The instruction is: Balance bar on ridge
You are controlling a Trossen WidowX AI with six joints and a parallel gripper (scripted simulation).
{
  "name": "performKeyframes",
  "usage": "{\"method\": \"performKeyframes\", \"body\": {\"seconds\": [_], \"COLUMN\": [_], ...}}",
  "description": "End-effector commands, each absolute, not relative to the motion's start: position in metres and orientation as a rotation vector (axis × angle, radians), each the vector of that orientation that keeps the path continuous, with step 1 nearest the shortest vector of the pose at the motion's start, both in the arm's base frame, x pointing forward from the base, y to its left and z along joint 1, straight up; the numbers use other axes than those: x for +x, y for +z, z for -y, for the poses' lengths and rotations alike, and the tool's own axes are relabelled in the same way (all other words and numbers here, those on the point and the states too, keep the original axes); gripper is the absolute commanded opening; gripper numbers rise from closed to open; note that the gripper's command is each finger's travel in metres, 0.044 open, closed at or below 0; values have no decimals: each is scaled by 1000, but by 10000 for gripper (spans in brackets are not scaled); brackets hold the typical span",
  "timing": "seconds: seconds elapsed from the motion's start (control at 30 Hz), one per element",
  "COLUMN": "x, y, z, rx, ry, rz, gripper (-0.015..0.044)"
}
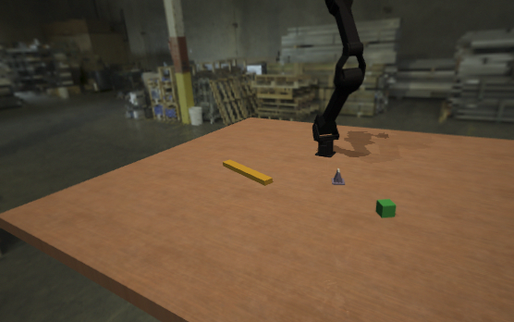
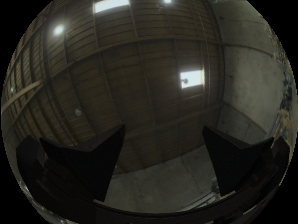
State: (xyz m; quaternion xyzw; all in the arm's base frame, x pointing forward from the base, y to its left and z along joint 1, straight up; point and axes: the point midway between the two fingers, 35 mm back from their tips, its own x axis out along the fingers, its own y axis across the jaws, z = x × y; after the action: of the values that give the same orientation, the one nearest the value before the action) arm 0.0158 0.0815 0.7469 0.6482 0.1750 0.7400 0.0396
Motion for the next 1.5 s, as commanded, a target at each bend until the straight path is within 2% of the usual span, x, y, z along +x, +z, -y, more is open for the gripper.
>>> {"method": "performKeyframes", "body": {"seconds": [0.0,0.07,0.1,0.33,0.8,1.23,1.47], "x": [15,11,7,-32,-91,-90,-77], "y": [747,747,748,748,728,689,659], "z": [-81,-77,-74,-32,92,203,257], "rx": [1986,1979,1974,1914,1805,1841,1871], "ry": [2271,2291,2309,2514,2950,3273,3378], "rz": [-536,-529,-523,-437,-45,243,530], "gripper": [374,321,315,315,315,315,315]}}
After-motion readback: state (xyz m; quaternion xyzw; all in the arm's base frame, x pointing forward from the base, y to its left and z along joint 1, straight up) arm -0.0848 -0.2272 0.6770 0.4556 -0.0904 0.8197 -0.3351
